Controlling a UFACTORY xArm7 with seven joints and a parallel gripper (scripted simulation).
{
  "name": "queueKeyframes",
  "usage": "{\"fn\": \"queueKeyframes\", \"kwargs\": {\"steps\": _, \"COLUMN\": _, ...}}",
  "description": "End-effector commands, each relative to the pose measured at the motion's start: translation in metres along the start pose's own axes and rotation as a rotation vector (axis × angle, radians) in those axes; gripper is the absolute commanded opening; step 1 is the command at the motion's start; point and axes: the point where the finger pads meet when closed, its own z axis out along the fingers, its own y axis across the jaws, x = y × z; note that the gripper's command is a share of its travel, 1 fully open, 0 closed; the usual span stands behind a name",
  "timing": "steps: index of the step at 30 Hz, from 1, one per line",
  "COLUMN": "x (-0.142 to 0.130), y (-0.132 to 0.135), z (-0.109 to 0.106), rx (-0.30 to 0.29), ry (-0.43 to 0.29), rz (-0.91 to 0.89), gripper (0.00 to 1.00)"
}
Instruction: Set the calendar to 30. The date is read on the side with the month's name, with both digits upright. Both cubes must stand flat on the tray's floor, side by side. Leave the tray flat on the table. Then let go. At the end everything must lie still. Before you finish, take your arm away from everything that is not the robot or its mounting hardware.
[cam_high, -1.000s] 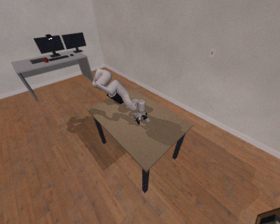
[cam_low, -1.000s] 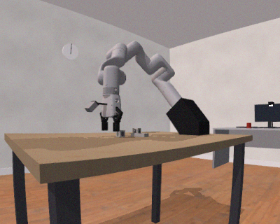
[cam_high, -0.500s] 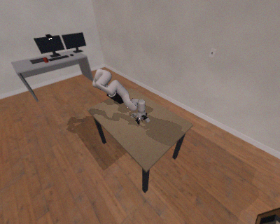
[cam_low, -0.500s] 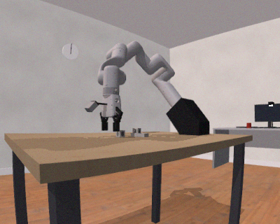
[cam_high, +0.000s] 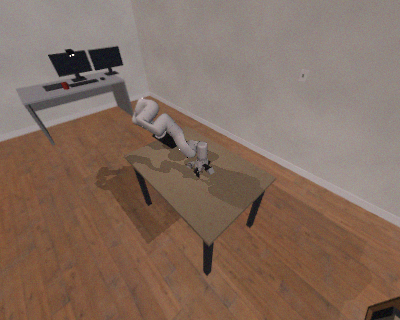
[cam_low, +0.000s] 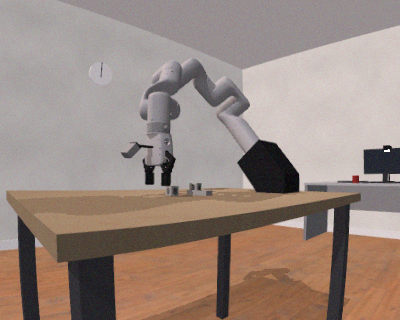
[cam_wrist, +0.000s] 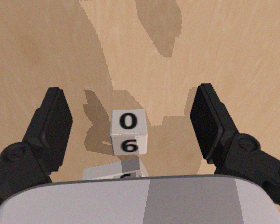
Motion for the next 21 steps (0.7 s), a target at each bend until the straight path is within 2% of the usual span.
{"fn": "queueKeyframes", "kwargs": {"steps": 1, "x": 0.001, "y": -0.001, "z": -0.008, "rx": 0.002, "ry": 0.004, "rz": 0.0, "gripper": 1.0}}
{"fn": "queueKeyframes", "kwargs": {"steps": 12, "x": 0.001, "y": -0.001, "z": -0.052, "rx": 0.002, "ry": 0.004, "rz": 0.0, "gripper": 1.0}}
{"fn": "queueKeyframes", "kwargs": {"steps": 21, "x": 0.001, "y": -0.001, "z": -0.056, "rx": 0.002, "ry": 0.004, "rz": 0.0, "gripper": 1.0}}
